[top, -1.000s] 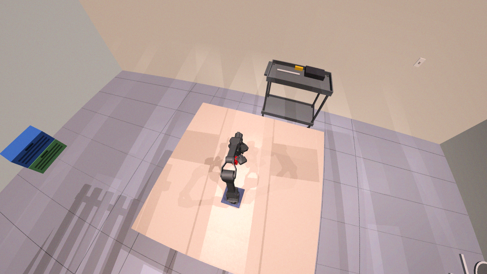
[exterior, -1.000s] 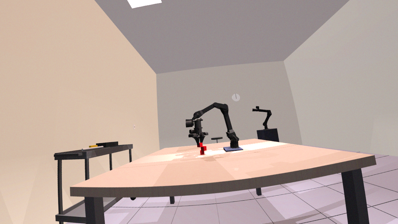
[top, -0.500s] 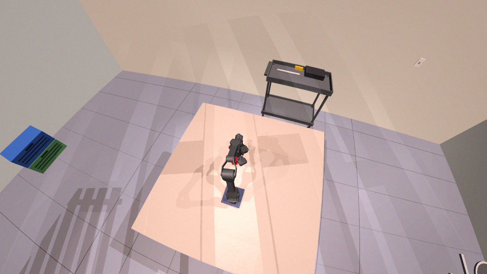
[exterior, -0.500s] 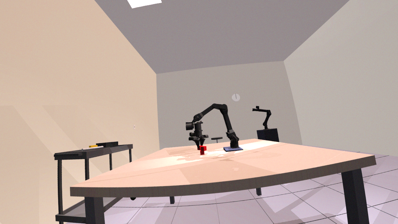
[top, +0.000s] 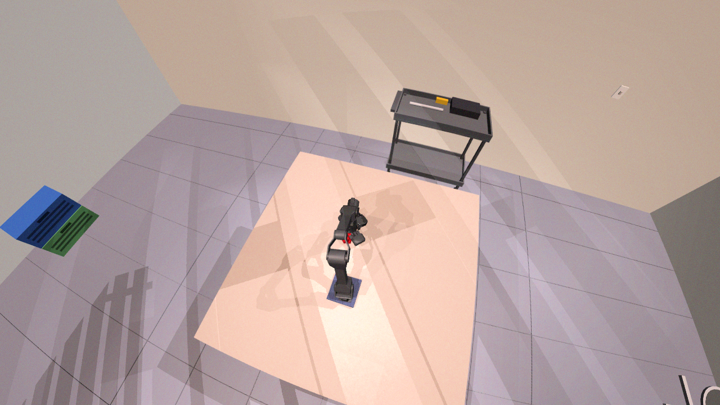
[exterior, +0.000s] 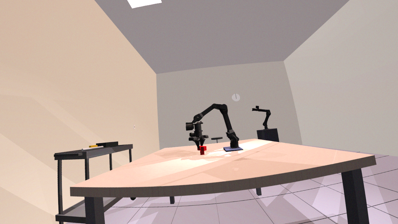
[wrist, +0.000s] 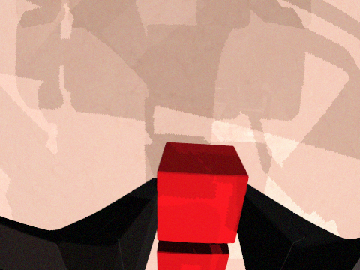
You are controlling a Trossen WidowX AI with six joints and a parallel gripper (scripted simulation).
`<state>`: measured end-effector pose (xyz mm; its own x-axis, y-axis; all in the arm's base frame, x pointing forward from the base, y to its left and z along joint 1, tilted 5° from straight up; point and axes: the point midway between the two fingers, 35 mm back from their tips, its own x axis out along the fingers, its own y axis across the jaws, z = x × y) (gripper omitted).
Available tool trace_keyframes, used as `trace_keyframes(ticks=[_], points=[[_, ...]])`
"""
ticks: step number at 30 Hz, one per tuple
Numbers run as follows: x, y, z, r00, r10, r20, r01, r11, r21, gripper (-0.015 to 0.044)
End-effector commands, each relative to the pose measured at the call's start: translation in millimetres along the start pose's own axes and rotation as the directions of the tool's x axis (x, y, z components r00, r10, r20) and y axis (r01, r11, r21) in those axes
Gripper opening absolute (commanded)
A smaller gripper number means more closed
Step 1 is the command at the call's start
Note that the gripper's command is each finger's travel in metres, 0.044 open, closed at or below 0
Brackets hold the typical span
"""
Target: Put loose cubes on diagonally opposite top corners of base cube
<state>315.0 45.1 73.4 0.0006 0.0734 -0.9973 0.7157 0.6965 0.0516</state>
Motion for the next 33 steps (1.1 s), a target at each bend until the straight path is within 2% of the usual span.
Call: trace_keyframes(ticks=[1,5,9,33], points=[[0.4,0.8,-0.4,1.000,0.004,-0.003,-0.004,1.000,0.004,0.0105],[0.4,0.8,-0.4,1.000,0.004,-0.003,-0.004,1.000,0.004,0.0105],[0.4,0.8,-0.4,1.000,0.004,-0.003,-0.004,1.000,0.004,0.0205],[-25.9,0.0,0.1,1.000,0.000,0.000,0.000,1.000,0.000,0.0205]])
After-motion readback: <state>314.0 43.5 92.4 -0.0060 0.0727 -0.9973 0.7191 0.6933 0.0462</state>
